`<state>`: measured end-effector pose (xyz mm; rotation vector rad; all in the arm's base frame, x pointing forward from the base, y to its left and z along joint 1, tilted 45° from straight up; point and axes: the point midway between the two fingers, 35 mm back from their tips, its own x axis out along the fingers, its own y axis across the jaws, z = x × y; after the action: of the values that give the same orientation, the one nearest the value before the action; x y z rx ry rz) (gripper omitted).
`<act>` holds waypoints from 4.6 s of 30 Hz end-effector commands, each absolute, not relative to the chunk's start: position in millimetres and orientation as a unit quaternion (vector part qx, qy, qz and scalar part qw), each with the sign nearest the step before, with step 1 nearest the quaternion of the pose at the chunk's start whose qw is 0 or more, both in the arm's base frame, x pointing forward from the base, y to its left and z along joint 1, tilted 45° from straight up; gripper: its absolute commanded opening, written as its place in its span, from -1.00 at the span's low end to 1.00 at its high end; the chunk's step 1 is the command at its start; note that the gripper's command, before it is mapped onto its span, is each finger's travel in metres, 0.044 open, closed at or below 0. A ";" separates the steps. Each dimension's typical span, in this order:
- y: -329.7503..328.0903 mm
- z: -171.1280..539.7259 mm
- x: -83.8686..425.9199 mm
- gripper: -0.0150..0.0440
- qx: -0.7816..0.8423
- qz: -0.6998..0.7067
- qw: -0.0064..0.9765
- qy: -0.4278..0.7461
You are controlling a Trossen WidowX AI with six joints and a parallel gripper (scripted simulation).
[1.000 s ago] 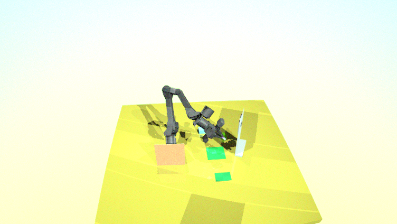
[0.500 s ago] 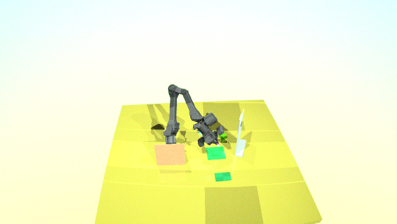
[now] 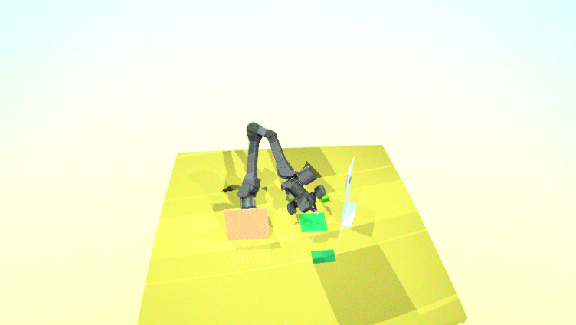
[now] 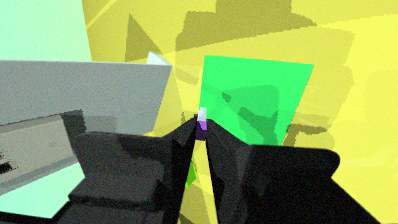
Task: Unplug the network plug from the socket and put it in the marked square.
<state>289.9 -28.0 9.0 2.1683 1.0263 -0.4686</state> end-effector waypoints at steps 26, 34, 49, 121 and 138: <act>-3.6 -17.1 290.1 -0.49 0.834 -0.184 0.337 0.396; 3.2 -22.4 289.6 -0.49 0.835 -0.183 0.336 0.396; 11.6 -27.5 289.6 -0.49 0.836 -0.182 0.335 0.395; -22.7 -1.5 276.0 0.04 0.832 -0.187 0.339 0.397; -37.1 11.2 274.5 0.04 0.832 -0.188 0.339 0.398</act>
<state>273.5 -34.7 7.0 2.1693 1.0358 -0.5031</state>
